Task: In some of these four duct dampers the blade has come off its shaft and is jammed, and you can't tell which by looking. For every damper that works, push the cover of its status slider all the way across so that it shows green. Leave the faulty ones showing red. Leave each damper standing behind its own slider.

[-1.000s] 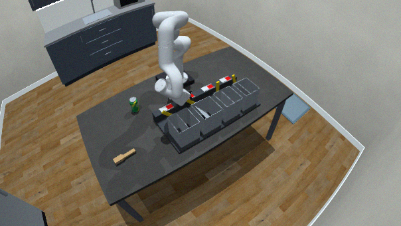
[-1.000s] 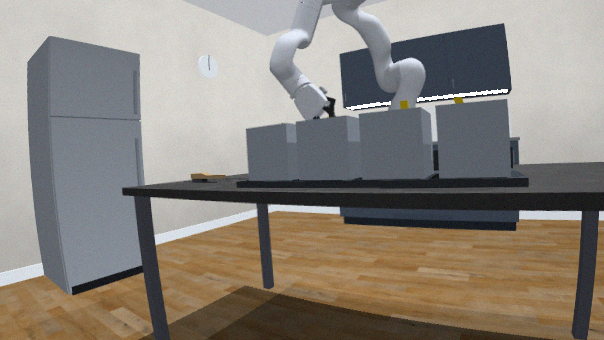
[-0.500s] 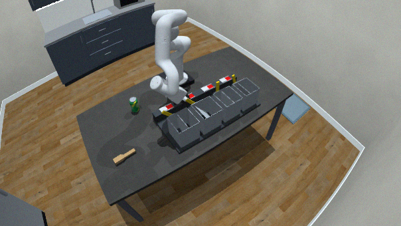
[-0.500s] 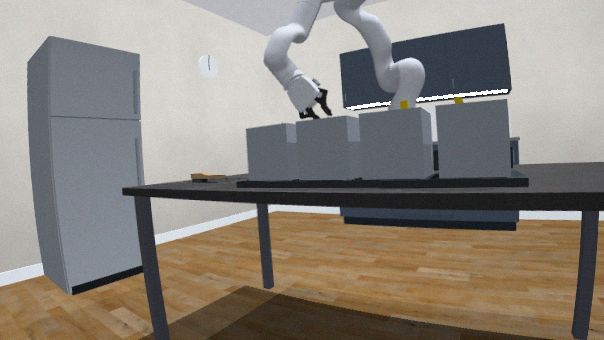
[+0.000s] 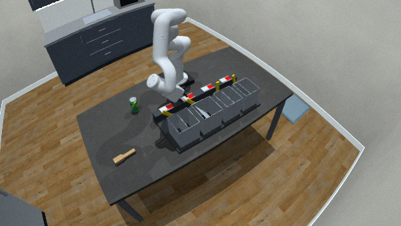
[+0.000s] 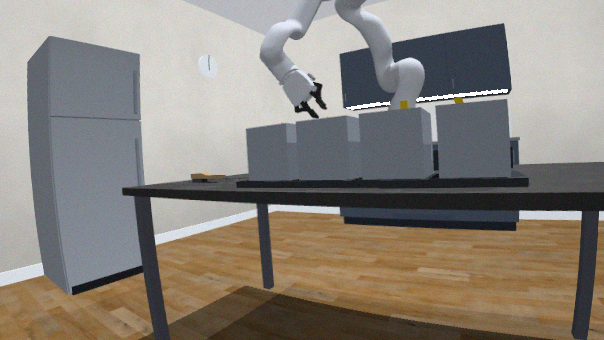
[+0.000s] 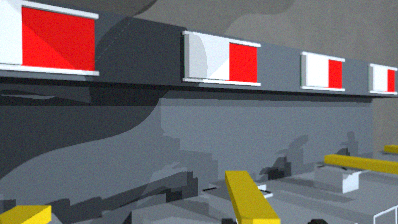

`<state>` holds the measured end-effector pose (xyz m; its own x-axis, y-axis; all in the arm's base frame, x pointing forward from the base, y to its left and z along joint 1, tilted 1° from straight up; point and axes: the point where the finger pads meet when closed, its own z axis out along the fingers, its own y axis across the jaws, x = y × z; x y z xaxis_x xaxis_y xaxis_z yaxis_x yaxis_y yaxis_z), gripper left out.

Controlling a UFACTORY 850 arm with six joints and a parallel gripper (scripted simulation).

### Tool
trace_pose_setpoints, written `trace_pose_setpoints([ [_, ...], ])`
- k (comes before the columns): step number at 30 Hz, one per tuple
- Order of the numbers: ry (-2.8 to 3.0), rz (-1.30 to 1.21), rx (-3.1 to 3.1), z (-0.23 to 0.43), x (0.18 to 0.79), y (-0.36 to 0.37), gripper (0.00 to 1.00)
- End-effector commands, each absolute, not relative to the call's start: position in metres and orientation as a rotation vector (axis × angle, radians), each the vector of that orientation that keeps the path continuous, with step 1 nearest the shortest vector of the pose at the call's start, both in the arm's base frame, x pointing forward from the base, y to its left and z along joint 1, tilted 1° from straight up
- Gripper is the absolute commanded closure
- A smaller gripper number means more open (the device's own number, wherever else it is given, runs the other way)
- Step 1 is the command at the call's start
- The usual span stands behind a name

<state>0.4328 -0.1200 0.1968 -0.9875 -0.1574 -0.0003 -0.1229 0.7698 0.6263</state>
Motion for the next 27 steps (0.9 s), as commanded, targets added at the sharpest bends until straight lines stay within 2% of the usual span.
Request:
trace_pose_setpoints([
  [1,-2.909,-1.02,0.231,0.198,0.434,-0.121,0.61],
  [7,-2.968,-0.884,0.235,0.208,0.448,-0.102,0.61],
  [10,-3.048,-0.659,0.242,0.223,0.471,-0.072,0.61],
  [22,-3.119,-0.143,0.248,0.251,0.517,-0.011,0.61],
  [27,-3.13,-0.046,0.248,0.257,0.526,0.001,0.61],
])
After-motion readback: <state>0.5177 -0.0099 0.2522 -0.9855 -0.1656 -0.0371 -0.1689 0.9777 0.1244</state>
